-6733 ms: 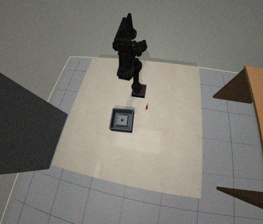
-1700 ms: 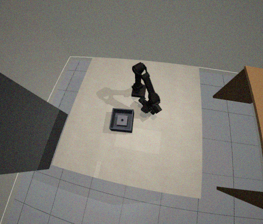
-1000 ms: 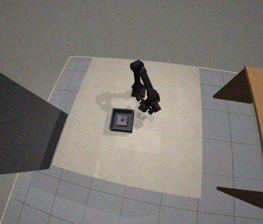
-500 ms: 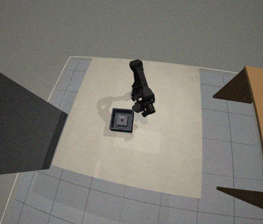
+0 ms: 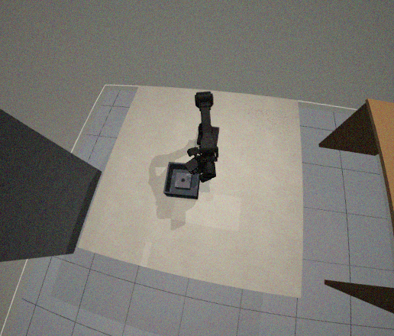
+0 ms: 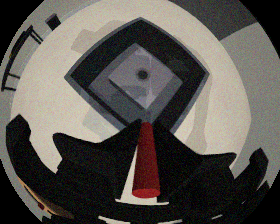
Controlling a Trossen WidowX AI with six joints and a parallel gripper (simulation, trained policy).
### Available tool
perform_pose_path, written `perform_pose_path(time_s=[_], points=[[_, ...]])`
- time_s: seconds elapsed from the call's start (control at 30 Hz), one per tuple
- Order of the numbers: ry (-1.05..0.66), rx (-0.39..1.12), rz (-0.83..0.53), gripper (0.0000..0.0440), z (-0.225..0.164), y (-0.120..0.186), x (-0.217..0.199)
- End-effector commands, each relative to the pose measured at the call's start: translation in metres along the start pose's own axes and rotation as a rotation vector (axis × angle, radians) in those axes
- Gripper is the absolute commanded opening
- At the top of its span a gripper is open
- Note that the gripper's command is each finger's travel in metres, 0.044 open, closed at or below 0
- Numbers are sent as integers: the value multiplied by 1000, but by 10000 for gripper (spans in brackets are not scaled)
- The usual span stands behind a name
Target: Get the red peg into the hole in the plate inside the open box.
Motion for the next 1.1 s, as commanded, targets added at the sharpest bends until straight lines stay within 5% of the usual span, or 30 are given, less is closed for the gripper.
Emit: perform_pose_path(time_s=[0.0,0.87,1.07], points=[[-9,-3,-4,0,12,-9,2],[131,91,72,3,68,-87,4],[181,134,83,118,69,-102,5]])
Point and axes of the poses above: the point midway between the two fingers, 35 mm back from their tips, its own y axis back along the fingers, its own x axis across the jaws, z = x × y, the point moved 10 cm from there along y, back along the fingers
